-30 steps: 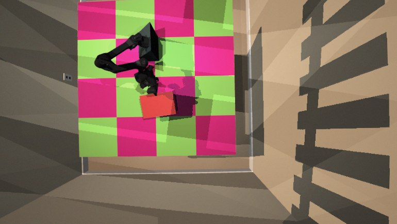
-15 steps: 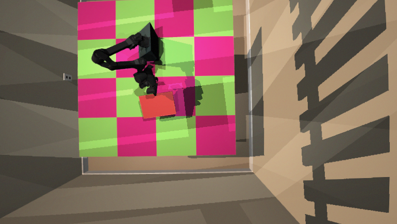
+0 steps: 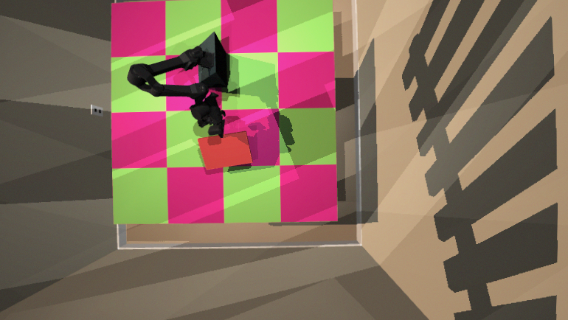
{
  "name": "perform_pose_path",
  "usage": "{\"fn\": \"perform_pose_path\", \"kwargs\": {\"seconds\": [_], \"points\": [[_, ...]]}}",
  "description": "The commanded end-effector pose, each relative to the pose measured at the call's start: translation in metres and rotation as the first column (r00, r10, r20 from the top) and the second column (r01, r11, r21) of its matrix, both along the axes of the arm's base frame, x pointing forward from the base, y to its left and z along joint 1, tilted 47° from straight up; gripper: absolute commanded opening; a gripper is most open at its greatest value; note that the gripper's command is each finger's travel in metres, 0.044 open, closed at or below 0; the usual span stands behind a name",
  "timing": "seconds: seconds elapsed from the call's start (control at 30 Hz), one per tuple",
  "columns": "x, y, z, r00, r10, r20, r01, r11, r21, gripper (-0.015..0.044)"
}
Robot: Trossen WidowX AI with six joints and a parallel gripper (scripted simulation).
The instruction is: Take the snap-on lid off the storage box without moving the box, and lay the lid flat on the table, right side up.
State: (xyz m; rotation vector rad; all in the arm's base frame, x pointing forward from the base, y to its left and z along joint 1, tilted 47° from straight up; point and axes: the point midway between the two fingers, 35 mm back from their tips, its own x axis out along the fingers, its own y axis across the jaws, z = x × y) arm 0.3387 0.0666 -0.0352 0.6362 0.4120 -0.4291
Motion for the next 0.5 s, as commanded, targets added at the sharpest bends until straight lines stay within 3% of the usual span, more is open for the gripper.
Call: {"fn": "perform_pose_path", "kwargs": {"seconds": [0.0,0.47], "points": [[0.002,0.006,0.005,1.0,0.003,0.007,-0.003,1.0,0.003,0.0],[0.01,0.022,0.017,1.0,0.003,0.007,-0.003,1.0,0.004,0.0]]}}
